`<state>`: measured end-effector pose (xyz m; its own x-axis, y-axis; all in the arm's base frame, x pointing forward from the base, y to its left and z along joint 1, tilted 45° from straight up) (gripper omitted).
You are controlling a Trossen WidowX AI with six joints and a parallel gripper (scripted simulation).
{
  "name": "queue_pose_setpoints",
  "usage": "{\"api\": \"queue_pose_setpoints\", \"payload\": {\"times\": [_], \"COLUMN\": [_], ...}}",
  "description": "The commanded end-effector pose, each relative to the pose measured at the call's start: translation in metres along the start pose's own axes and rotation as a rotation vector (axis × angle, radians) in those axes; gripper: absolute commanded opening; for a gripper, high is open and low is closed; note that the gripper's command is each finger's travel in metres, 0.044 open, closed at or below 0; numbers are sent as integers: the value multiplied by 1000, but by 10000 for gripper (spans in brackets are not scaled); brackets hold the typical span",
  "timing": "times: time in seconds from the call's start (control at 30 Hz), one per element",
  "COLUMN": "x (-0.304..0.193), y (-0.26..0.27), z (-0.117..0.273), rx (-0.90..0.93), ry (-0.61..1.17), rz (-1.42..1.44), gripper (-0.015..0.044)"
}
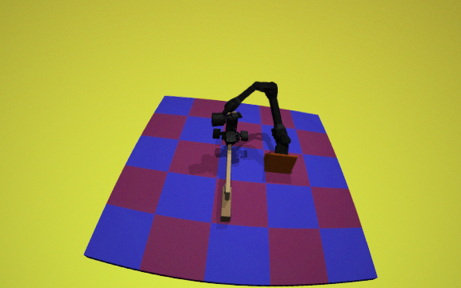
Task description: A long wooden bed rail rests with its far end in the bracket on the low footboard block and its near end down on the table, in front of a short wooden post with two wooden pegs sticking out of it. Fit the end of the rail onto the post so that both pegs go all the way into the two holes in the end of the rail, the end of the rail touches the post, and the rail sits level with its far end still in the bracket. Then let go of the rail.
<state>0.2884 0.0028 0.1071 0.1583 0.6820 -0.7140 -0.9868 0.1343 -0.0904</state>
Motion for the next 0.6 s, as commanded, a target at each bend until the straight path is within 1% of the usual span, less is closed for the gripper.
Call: {"api": "queue_pose_setpoints", "payload": {"times": [0.0,0.57], "x": [1,1], "y": [-2,-2], "z": [8,16], "rx": [-12,-12], "ry": [-16,-16], "rz": [-3,-3], "gripper": [0,0]}}
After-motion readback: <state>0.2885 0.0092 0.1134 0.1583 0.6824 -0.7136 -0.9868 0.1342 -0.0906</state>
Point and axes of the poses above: the point midway between the two fingers, 35 mm back from their tips, its own z axis back along the fingers, its own y axis across the jaws, x = y × z, the point moved 9 cm from there along z, back along the fingers, and after that the axes turned 9 degrees about -z, right-handed, at the moved point
